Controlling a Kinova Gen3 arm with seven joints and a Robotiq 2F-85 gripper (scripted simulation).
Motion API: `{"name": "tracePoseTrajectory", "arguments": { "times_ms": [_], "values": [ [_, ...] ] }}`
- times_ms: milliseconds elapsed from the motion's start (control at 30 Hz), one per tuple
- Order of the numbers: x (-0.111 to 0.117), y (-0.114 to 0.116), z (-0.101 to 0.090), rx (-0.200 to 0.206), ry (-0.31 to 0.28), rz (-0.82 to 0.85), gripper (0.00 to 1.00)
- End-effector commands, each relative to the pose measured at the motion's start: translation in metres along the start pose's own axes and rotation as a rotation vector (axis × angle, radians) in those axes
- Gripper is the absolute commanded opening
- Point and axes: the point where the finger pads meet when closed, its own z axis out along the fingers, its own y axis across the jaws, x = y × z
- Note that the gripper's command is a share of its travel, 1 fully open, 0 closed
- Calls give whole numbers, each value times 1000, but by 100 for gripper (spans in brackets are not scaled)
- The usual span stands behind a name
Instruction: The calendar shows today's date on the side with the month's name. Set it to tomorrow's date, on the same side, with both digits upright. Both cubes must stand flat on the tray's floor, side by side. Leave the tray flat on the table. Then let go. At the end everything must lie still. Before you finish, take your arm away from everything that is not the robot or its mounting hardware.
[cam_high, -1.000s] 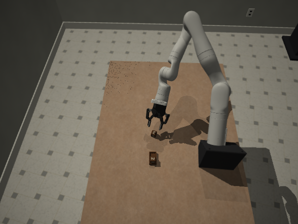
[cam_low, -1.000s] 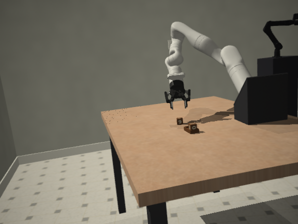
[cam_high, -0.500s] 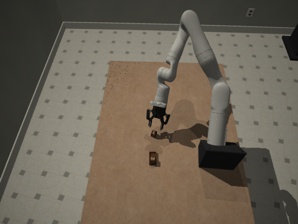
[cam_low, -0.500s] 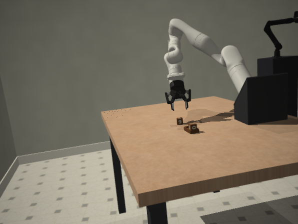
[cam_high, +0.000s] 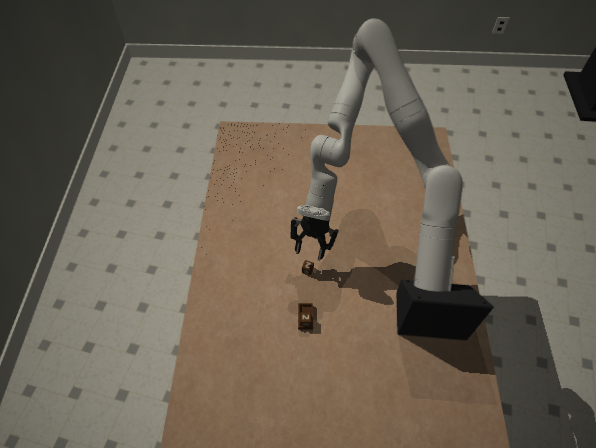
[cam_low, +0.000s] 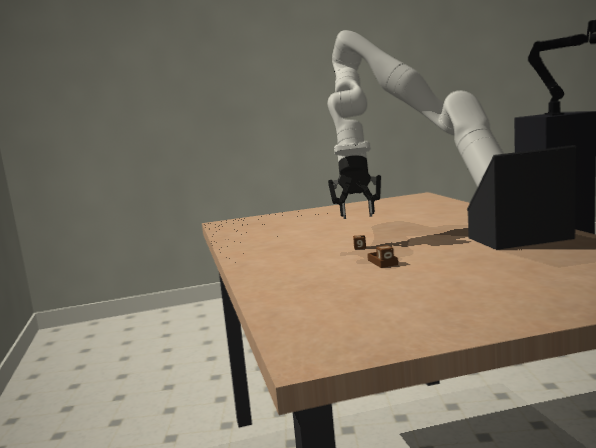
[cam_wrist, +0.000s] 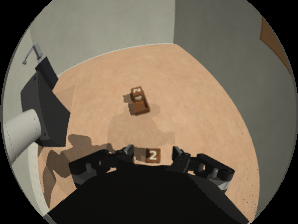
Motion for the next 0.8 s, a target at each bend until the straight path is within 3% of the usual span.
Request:
{"name": "tracePoseTrajectory", "arguments": {
  "times_ms": [0, 400, 767],
  "values": [
    [5, 0, -1, -4, -2, -13, 67],
    [5, 0, 0, -1, -23, -12, 67],
    [7, 0, 2, 5, -170, -11, 67]
  ]
}}
